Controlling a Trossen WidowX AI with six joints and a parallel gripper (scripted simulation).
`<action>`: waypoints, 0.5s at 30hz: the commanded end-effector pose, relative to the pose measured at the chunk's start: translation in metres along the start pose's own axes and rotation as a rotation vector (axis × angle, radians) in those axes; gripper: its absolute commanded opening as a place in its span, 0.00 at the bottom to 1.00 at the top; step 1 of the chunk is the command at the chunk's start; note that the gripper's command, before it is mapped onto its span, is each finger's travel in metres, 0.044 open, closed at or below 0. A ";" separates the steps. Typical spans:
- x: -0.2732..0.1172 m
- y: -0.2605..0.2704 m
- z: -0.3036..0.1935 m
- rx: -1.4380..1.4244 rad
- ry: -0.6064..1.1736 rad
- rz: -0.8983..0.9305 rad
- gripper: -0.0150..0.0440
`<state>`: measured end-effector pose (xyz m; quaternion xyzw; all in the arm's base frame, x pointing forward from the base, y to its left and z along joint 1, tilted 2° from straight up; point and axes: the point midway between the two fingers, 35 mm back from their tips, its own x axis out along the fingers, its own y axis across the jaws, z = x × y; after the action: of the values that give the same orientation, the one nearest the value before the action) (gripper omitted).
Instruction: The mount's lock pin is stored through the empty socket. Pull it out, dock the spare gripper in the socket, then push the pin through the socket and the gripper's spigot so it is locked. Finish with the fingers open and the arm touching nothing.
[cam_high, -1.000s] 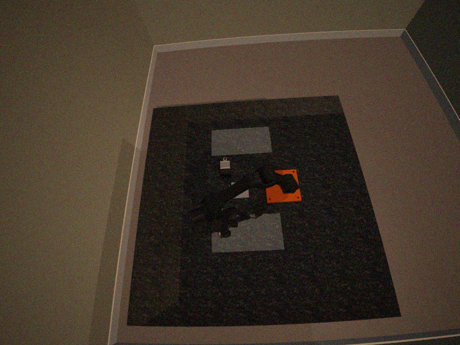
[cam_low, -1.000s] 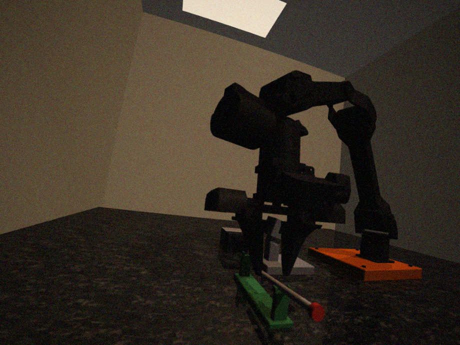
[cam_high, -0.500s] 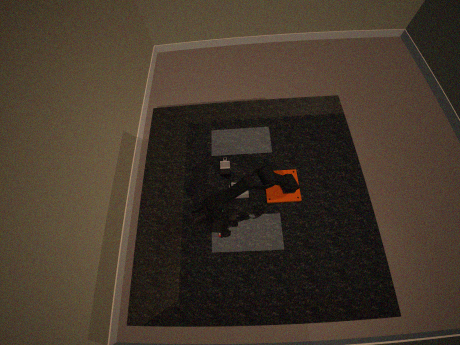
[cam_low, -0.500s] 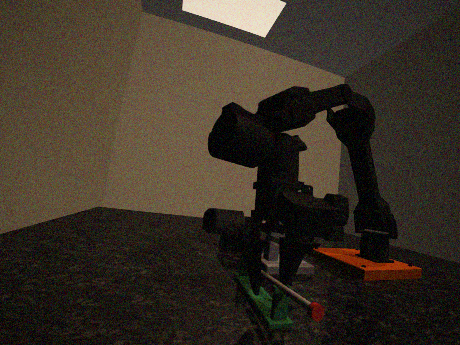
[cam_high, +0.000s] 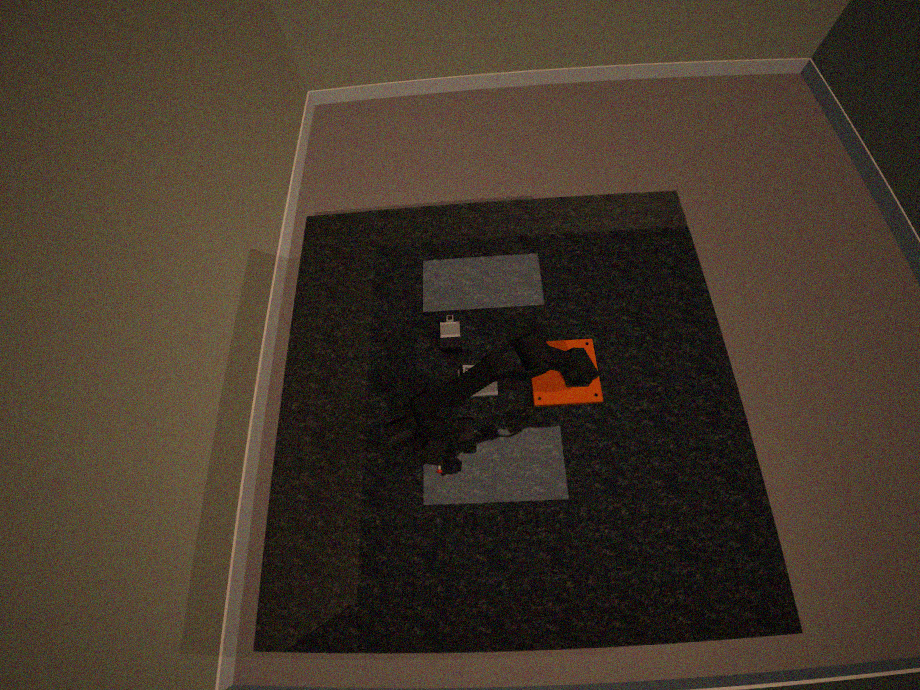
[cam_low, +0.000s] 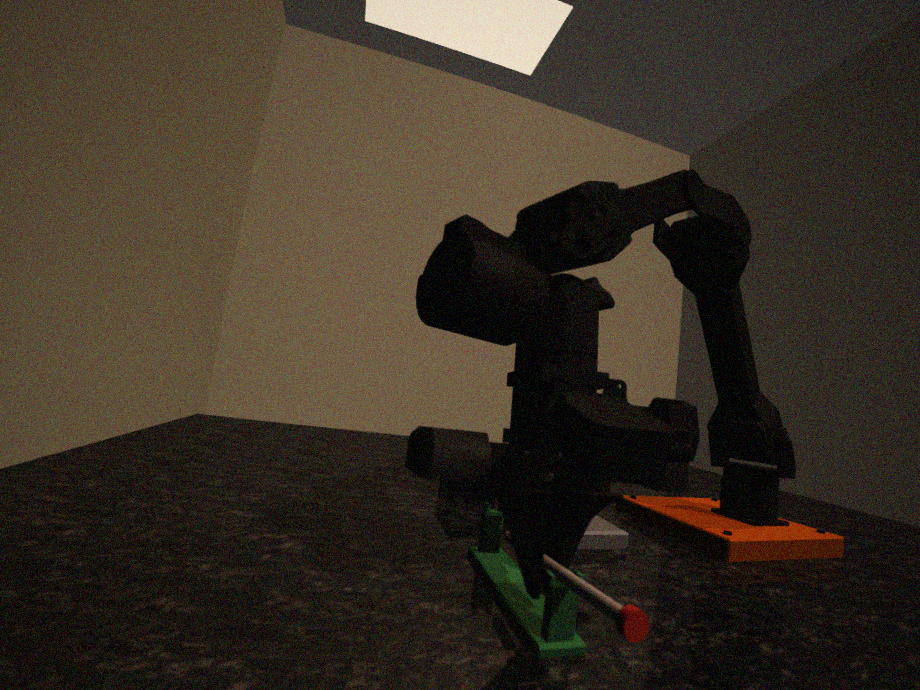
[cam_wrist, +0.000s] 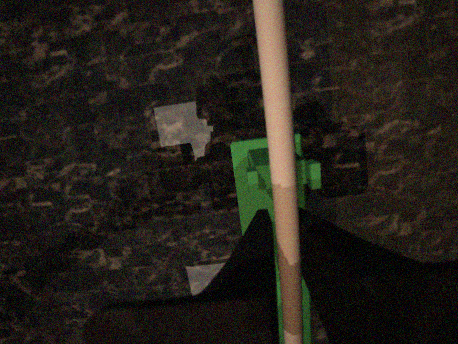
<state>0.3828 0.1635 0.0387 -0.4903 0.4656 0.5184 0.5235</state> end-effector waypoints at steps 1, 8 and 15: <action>0.000 0.000 -0.001 -0.005 0.005 -0.003 0.25; -0.002 0.000 0.000 -0.004 0.004 -0.002 0.25; -0.015 0.002 0.001 0.000 0.002 0.006 0.25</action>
<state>0.3803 0.1628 0.0461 -0.4891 0.4685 0.5199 0.5205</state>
